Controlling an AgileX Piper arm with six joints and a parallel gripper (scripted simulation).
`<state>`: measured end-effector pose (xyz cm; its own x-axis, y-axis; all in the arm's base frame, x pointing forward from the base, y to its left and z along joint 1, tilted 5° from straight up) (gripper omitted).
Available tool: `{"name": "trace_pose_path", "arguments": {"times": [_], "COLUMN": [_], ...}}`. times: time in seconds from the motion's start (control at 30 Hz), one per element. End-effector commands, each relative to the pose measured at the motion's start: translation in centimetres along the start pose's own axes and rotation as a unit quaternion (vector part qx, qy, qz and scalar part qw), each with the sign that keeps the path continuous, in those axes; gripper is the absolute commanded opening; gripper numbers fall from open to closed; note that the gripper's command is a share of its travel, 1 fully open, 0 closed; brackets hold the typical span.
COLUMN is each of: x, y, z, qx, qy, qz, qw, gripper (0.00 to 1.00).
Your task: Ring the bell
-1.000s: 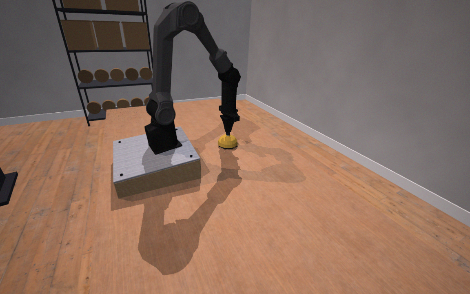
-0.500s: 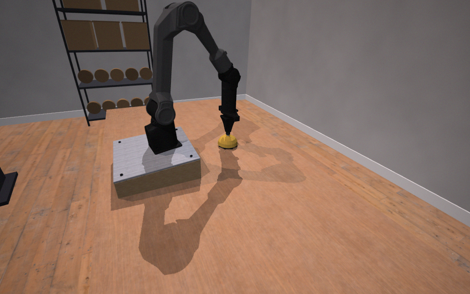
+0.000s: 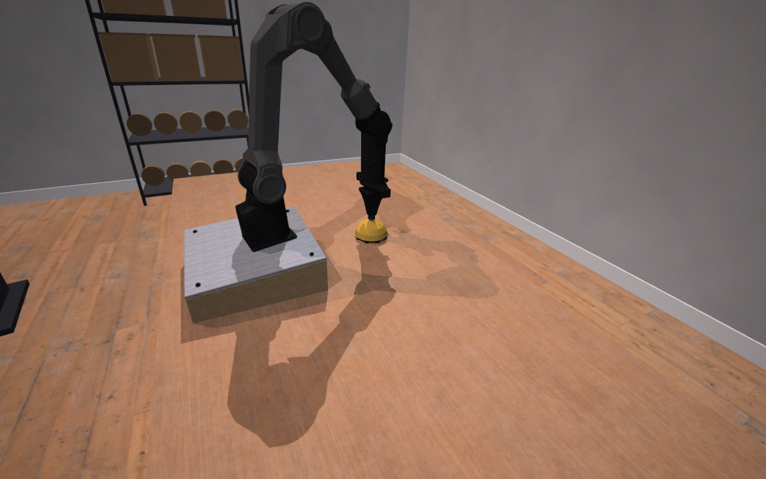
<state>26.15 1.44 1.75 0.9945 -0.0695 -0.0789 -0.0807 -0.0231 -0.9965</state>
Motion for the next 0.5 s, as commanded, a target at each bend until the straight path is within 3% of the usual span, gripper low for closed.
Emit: {"name": "trace_pose_path", "arguments": {"times": [0.0, 0.47], "x": [-0.04, 0.09], "y": [0.2, -0.71], "z": [-0.06, -0.03], "qx": [-0.001, 0.0], "qy": [0.0, 0.0], "qz": [0.002, -0.002], "qw": [1.0, 1.0], "gripper": [0.0, 0.0]}}
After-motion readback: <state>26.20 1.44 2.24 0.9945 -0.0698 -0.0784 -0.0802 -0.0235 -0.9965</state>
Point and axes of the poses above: the point where the finger pads meet when closed, its own y axis out along the fingers, its own z axis across the jaws, x = y × z, the point moved 5 cm from there along -y, back along the fingers, and after that the axes turned 2 degrees about -y, right-handed, at the moved point
